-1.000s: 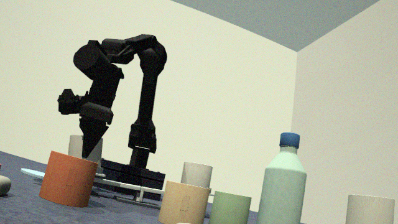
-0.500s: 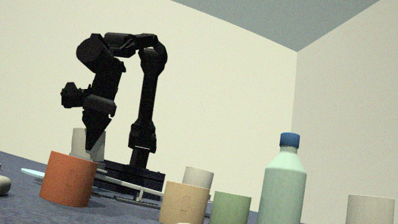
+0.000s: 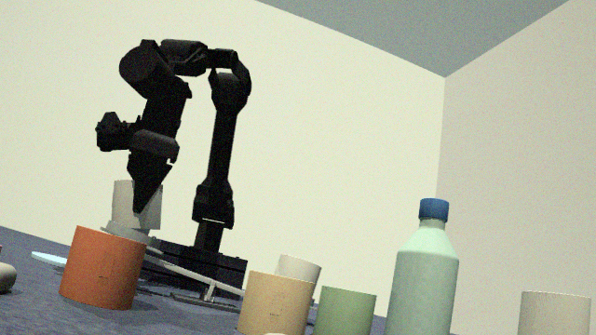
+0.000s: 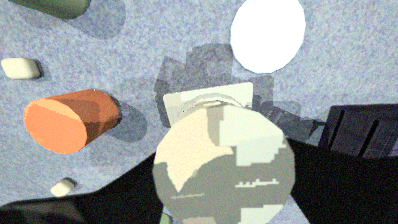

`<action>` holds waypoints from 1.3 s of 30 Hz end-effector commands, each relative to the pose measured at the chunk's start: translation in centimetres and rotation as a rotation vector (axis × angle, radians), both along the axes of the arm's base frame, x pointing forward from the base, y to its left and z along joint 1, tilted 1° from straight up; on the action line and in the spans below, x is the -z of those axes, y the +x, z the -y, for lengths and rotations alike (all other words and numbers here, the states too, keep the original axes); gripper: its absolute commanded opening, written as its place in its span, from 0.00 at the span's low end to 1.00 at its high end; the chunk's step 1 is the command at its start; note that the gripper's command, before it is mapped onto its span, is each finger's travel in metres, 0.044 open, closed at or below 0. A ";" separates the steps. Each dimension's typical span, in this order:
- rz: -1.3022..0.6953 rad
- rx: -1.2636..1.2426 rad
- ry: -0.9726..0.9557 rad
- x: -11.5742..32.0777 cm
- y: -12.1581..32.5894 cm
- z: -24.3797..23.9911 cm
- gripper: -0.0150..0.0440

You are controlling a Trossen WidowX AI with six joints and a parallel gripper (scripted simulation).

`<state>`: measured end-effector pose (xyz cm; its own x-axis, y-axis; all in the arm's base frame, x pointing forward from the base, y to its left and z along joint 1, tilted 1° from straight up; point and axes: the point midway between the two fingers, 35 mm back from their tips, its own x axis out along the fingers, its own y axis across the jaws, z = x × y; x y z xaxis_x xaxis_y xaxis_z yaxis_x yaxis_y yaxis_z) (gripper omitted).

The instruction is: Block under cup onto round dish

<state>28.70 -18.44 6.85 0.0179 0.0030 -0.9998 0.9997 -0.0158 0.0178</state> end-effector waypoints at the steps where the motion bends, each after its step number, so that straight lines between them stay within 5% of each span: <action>1: 0.019 0.011 -0.030 -1.2 0.3 0.7 0.25; 39: 0.019 0.011 -0.030 -6.1 -0.3 0.3 0.25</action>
<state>28.41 -18.68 12.20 0.0301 -0.0190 -0.9994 0.9993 -0.0211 0.0305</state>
